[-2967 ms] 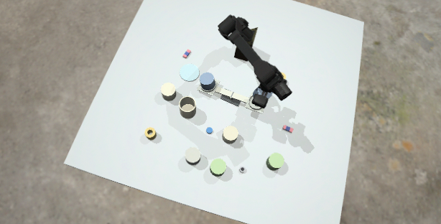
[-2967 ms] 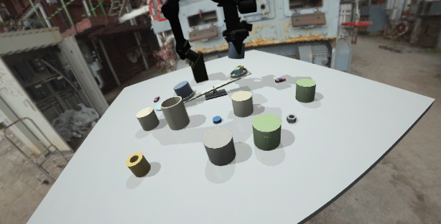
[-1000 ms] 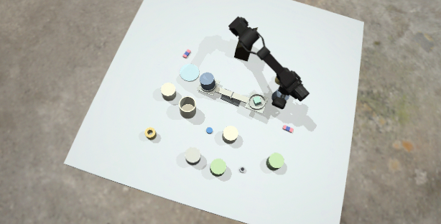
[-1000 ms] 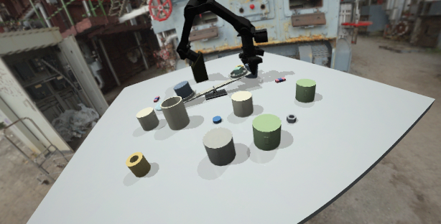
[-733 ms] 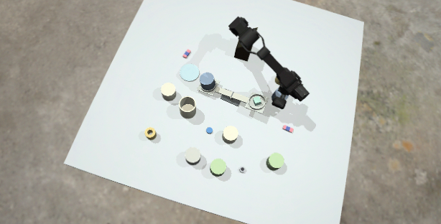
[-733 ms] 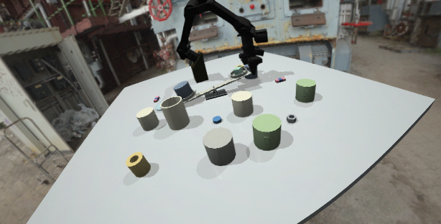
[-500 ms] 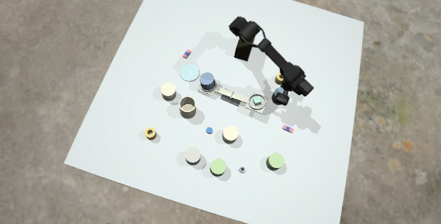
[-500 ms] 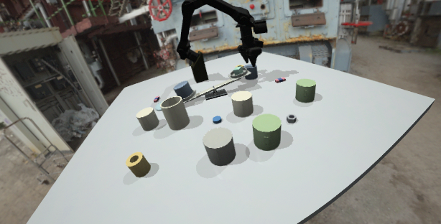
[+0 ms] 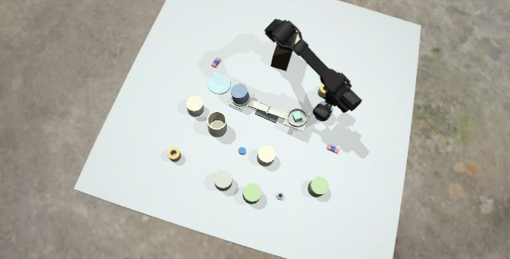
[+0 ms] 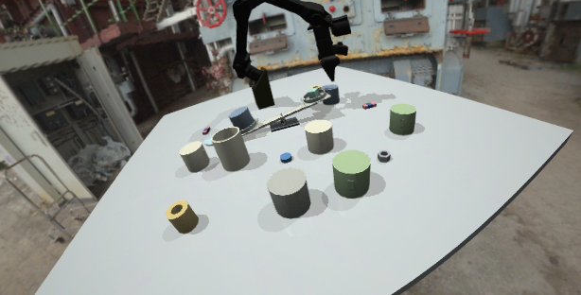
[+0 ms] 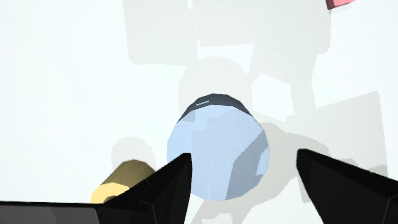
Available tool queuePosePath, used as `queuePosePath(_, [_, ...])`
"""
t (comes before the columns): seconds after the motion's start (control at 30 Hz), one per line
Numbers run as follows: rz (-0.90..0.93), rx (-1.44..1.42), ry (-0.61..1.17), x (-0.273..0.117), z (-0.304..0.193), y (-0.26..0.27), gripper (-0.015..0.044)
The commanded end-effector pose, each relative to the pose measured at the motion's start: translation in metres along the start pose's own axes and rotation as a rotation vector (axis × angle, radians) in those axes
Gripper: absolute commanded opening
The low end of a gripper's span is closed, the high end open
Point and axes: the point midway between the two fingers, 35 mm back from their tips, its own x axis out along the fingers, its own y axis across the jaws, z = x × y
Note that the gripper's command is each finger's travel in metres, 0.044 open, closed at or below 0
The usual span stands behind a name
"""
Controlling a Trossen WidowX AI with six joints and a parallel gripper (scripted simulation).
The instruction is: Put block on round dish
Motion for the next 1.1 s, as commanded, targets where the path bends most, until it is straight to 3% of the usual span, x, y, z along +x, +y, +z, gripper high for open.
queuePosePath(0.0, [-0.004, 0.11, 0.002, -0.003, -0.003, -0.006, 0.026])
queuePosePath(1.07, [-0.033, 1.22, 0.032, -0.026, -0.036, -0.064, 0.026])
